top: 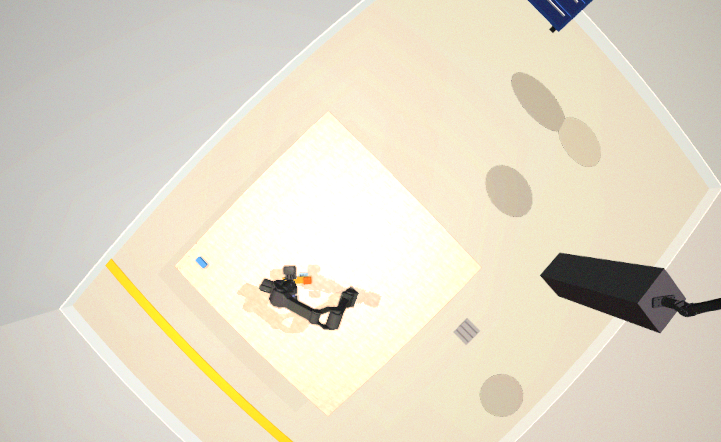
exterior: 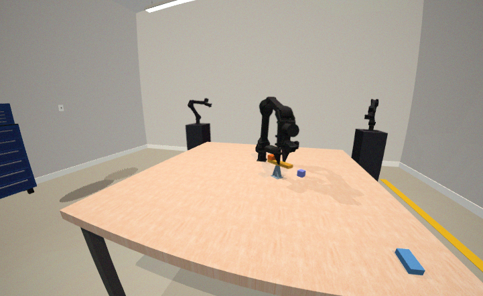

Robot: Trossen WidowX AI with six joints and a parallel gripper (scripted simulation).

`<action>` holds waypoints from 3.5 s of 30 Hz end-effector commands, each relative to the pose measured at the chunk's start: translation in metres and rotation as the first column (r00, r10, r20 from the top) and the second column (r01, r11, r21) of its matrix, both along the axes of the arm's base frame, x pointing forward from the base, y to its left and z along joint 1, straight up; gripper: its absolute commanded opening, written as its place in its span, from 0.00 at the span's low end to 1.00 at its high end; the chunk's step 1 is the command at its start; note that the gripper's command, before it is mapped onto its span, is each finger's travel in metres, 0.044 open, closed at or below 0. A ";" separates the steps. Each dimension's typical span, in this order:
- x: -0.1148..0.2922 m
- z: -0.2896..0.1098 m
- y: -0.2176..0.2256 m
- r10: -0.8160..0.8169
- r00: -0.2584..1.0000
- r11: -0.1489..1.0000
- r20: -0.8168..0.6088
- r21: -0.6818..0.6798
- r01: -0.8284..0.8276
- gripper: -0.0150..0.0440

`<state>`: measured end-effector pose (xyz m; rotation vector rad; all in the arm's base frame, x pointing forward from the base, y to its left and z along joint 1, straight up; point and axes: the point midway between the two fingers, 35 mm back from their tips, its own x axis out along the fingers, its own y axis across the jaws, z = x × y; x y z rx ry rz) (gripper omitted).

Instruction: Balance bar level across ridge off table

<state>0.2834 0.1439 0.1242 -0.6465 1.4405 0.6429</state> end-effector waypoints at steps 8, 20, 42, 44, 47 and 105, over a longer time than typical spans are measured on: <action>-0.001 -0.002 0.000 0.001 1.000 1.000 -0.004 0.002 -0.001 0.25; -0.001 -0.003 0.000 0.001 1.000 1.000 -0.004 0.002 -0.001 0.25; -0.001 -0.005 0.000 0.001 1.000 1.000 -0.004 0.002 -0.001 0.25; -0.001 -0.005 0.000 0.001 1.000 1.000 -0.004 0.002 -0.001 0.25; -0.001 -0.005 0.000 0.001 1.000 1.000 -0.004 0.002 -0.001 0.25; -0.001 -0.010 0.000 0.001 1.000 1.000 -0.004 0.002 -0.001 0.25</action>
